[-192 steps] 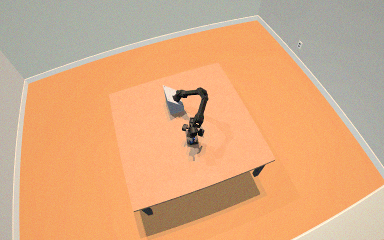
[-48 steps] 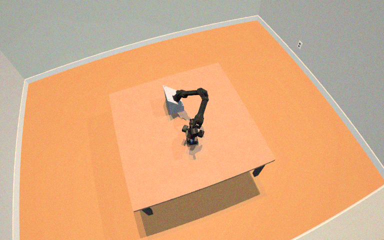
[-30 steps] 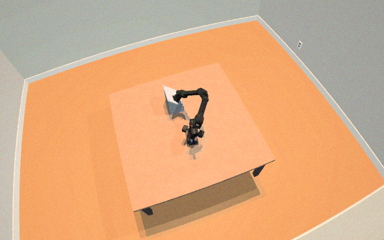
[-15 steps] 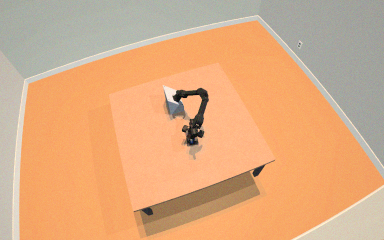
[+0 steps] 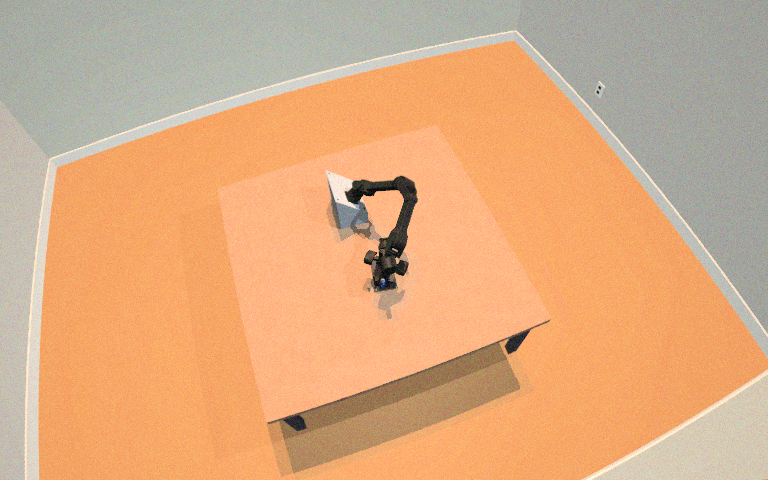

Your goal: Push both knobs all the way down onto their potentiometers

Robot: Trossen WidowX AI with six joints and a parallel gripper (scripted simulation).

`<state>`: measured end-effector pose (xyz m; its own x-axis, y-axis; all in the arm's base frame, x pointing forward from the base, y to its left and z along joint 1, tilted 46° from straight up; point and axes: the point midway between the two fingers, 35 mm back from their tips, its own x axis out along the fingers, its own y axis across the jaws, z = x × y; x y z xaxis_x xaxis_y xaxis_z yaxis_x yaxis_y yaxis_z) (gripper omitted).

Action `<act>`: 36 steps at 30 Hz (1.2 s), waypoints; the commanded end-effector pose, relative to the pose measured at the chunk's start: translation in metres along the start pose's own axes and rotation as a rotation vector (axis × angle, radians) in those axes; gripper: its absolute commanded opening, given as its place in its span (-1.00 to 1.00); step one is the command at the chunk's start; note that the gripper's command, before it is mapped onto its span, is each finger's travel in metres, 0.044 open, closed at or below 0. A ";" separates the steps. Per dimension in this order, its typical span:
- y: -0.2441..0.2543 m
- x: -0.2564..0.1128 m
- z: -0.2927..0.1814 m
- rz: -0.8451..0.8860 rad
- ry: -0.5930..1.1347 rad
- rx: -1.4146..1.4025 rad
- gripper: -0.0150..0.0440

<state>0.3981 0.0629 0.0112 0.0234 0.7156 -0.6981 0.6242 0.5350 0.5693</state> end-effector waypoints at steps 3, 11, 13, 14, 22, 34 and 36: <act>0.001 0.007 -0.001 -0.004 0.010 -0.004 -0.49; 0.001 0.008 -0.001 -0.004 0.010 -0.004 -0.49; 0.001 0.008 -0.001 -0.004 0.010 -0.004 -0.49; 0.001 0.008 -0.001 -0.004 0.010 -0.004 -0.49; 0.001 0.008 -0.001 -0.004 0.010 -0.004 -0.49; 0.001 0.002 -0.001 -0.004 0.009 -0.004 -0.49; 0.001 -0.001 -0.001 -0.004 0.009 -0.004 -0.49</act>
<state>0.3980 0.0628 0.0116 0.0212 0.7164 -0.6974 0.6274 0.5336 0.5671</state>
